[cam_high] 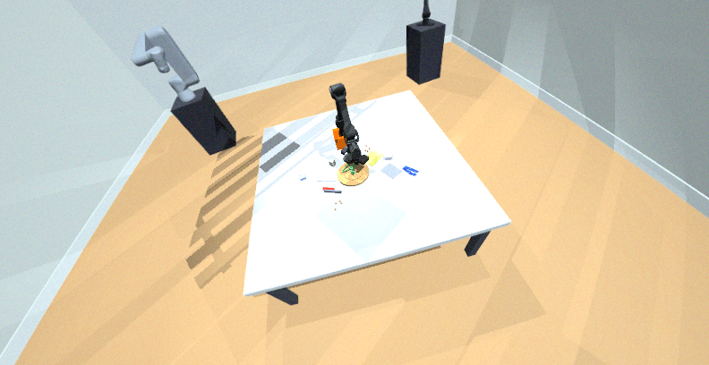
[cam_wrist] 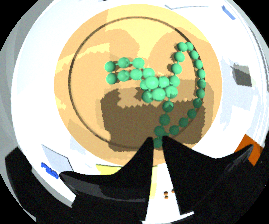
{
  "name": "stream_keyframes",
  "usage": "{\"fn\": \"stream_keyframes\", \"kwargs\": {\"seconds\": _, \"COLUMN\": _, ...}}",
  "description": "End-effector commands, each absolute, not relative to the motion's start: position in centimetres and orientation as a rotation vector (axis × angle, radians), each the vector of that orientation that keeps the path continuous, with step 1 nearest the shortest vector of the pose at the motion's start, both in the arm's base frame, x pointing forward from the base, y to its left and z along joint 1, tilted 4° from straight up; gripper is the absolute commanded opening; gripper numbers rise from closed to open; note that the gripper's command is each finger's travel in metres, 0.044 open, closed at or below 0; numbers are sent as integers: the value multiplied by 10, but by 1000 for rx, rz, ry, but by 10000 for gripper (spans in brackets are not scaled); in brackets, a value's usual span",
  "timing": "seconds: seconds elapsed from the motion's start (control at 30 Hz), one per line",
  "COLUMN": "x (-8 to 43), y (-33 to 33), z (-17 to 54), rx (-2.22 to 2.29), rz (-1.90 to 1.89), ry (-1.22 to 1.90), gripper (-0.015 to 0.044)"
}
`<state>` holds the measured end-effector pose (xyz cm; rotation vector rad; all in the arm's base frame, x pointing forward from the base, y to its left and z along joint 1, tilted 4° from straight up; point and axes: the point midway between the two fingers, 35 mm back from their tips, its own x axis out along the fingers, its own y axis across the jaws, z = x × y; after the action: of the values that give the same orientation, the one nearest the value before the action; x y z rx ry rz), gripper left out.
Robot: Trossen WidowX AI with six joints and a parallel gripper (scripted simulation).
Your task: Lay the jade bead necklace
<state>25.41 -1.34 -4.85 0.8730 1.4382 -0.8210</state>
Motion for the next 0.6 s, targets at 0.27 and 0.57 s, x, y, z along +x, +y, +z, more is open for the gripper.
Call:
{"fn": "stream_keyframes", "kwargs": {"seconds": 0.27, "x": 254, "y": -13, "z": -48, "rx": 873, "rz": -821, "ry": 1438, "gripper": 315}}
{"fn": "stream_keyframes", "kwargs": {"seconds": 0.57, "x": 252, "y": -14, "z": -43, "rx": 873, "rz": -831, "ry": 1447, "gripper": 440}}
